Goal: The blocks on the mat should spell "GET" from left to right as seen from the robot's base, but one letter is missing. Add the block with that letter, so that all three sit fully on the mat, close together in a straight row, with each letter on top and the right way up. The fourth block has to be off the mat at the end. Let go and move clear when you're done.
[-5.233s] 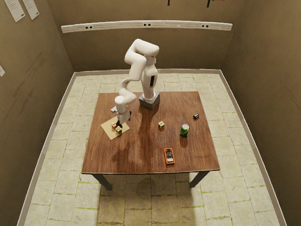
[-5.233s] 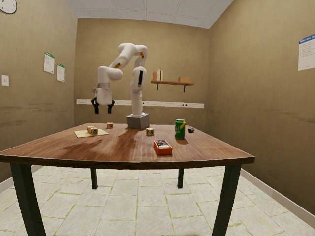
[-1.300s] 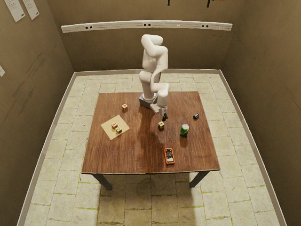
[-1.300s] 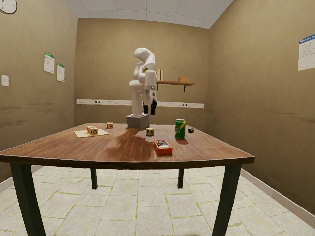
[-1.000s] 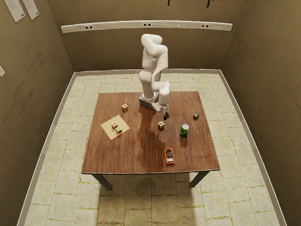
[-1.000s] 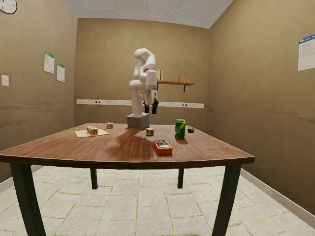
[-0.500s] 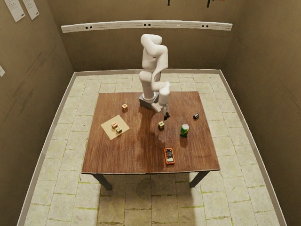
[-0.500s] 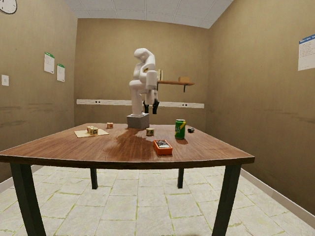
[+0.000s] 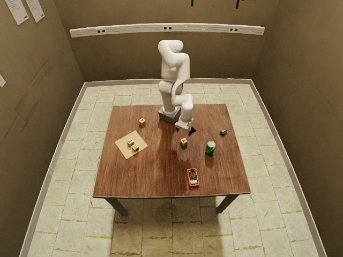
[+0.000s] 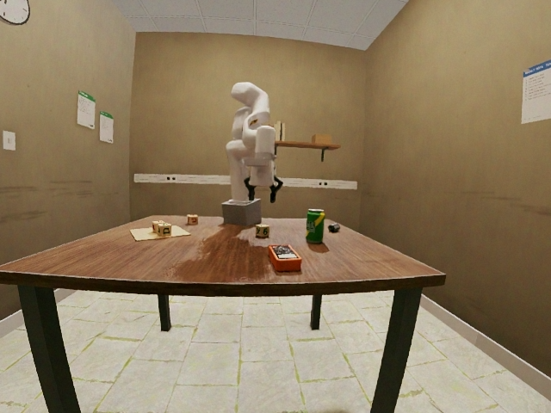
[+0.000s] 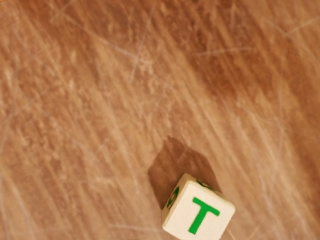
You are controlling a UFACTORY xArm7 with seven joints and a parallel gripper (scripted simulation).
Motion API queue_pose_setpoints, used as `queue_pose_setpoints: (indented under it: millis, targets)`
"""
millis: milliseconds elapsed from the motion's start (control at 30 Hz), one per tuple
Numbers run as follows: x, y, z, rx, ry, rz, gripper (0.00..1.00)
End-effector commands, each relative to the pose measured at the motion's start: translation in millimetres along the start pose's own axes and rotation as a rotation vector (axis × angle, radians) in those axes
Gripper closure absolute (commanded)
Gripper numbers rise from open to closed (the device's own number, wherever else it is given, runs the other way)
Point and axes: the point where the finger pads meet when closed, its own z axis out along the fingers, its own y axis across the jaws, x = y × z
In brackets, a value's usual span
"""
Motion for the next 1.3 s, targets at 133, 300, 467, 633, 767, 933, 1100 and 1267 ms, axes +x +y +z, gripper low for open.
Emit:
queue_pose_setpoints:
  millis: [133, 300, 467, 633, 767, 933, 1100, 1267]
  targets:
    - [2, -1, 7, 0.007, 0.0, -0.28, 0.0]
    - [1, -1, 10, 0.008, 0.001, -0.421, 0.0]
    - [1, -2, 15, 0.011, 0.001, -0.586, 0.0]
    - [-1, -3, 20, 0.016, 0.001, -0.766, 0.0]
    - [-3, -5, 24, 0.022, 0.001, -0.908, 0.0]
    - [-4, -5, 27, 0.026, 0.001, -0.995, 0.0]
    - [-5, -6, 28, 0.029, 0.001, -1.032, 0.16]
    - [-5, -6, 28, 0.029, 0.001, -1.032, 0.16]
